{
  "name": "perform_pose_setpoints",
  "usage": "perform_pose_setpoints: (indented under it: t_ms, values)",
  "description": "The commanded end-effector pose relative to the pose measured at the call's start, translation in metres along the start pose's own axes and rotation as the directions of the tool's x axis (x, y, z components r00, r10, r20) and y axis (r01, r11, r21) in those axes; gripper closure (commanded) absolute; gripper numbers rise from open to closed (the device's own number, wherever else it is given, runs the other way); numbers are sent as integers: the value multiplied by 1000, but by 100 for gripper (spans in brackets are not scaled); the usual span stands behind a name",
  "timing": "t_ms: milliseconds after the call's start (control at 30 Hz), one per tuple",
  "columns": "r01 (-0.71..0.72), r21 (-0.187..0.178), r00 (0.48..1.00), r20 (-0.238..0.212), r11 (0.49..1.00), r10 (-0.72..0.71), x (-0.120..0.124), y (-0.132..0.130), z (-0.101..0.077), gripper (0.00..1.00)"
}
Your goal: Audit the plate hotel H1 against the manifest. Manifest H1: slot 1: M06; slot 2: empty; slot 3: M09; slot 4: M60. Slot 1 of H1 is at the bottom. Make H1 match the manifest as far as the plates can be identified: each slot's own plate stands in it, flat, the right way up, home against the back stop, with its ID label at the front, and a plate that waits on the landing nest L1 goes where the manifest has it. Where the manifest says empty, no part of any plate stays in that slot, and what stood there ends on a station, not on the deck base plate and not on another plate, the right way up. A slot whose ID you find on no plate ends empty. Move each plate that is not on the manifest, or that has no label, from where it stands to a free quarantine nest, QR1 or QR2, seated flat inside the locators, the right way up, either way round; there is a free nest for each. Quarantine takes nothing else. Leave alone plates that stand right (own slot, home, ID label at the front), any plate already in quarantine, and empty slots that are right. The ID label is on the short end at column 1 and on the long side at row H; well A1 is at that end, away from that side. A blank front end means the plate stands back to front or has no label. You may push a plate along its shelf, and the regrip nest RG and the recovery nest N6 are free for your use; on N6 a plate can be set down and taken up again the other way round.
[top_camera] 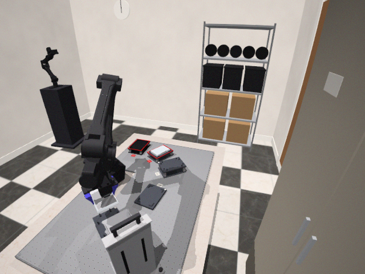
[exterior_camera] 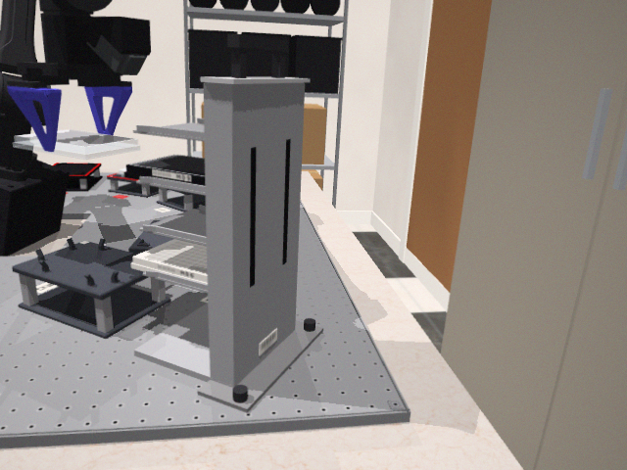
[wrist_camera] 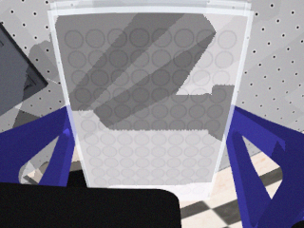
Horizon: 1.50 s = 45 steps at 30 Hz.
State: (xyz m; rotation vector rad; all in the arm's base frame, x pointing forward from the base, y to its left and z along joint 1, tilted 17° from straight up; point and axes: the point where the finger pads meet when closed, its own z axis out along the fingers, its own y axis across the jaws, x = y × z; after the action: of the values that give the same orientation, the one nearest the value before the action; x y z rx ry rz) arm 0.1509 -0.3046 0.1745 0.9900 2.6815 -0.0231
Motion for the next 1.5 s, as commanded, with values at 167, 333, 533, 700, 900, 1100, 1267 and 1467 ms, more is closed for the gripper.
perform_pose_setpoints:
  t_ms: [167, 333, 533, 700, 900, 1100, 1267, 1467]
  values:
    - [19, 38, 997, 73, 999, -22, -21, -7, -53, 14]
    - [84, 24, 995, 43, 996, -85, -12, 12, -36, 14]
    - [147, 15, 989, 27, 989, -147, -6, 27, -30, 14]
    - [228, 14, 973, 24, 974, -228, -6, 44, -30, 14]
    - [323, 15, 946, 22, 946, -324, -7, 64, -30, 14]
    - [385, 15, 922, 21, 923, -386, -7, 77, -30, 14]
    - [461, 15, 887, 21, 887, -461, -8, 94, -30, 14]
    - [542, 17, 840, 21, 840, -542, -10, 114, -30, 14]
